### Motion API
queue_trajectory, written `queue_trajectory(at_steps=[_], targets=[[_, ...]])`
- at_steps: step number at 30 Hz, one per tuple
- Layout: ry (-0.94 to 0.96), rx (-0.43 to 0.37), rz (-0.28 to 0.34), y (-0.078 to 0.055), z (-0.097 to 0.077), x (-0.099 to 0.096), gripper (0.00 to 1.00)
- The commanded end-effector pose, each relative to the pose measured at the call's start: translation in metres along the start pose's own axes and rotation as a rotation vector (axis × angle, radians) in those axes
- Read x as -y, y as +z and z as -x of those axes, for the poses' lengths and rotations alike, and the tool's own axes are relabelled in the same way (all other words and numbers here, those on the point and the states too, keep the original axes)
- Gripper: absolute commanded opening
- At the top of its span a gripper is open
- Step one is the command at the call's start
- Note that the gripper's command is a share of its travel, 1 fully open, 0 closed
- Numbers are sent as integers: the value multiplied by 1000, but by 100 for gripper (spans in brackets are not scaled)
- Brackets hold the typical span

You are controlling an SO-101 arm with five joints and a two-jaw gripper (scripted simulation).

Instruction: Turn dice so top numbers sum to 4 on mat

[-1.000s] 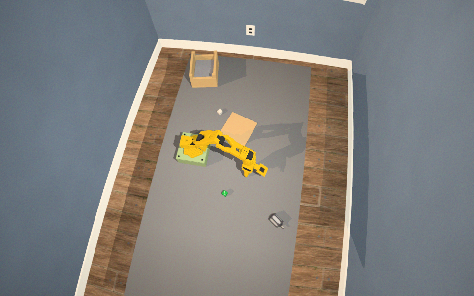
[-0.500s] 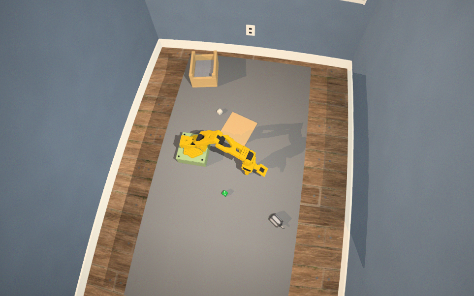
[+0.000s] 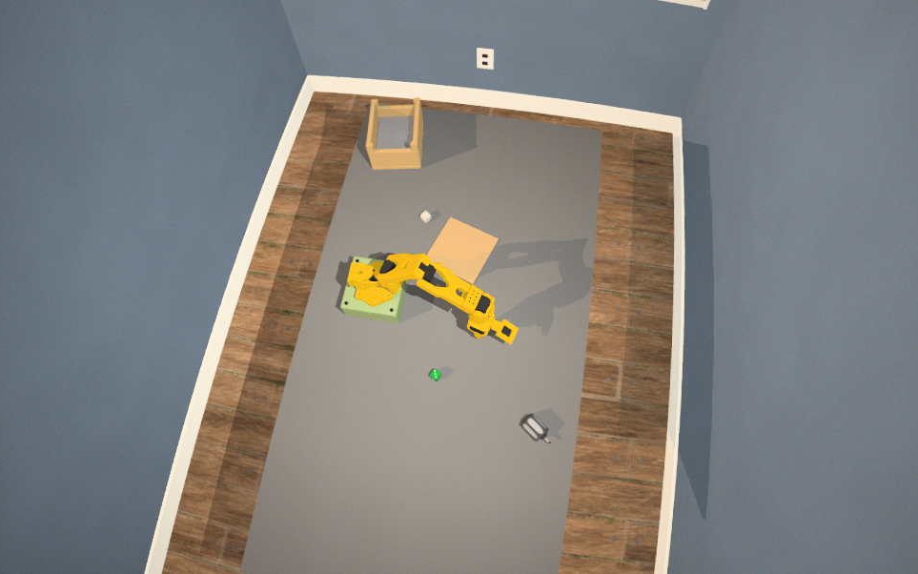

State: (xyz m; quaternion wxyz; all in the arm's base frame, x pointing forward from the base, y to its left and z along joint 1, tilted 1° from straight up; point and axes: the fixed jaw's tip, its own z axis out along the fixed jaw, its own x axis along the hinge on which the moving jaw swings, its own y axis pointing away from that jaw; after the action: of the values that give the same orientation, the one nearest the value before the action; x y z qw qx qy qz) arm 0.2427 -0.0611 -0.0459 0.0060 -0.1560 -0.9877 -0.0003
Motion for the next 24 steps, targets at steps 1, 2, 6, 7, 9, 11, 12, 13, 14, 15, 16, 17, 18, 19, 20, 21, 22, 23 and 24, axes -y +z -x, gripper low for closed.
queue_trajectory(at_steps=[1, 2, 6, 7, 9, 11, 12, 13, 14, 15, 16, 17, 18, 19, 20, 21, 22, 23, 24], targets=[[-2, -28, 0, 7, -6, 3, 9], [-2, -28, 0, 7, -6, 3, 9], [-2, -28, 0, 7, -6, 3, 9], [-2, -28, 0, 7, -6, 3, 9], [-2, -28, 0, 7, -6, 3, 9], [-2, -28, 0, 7, -6, 3, 9], [-2, -28, 0, 7, -6, 3, 8], [-2, -28, 0, 7, -6, 3, 7], [-2, -28, 0, 7, -6, 3, 6], [-2, -28, 0, 7, -6, 3, 5], [-2, -28, 0, 7, -6, 3, 4], [-2, -28, 0, 7, -6, 3, 3], [-2, -28, 0, 7, -6, 3, 2], [-2, -28, 0, 7, -6, 3, 1], [-2, -28, 0, 7, -6, 3, 1], [-2, -28, 0, 7, -6, 3, 0], [-2, -28, 0, 7, -6, 3, 0], [-2, -28, 0, 7, -6, 3, 0], [-2, -28, 0, 7, -6, 3, 0]])
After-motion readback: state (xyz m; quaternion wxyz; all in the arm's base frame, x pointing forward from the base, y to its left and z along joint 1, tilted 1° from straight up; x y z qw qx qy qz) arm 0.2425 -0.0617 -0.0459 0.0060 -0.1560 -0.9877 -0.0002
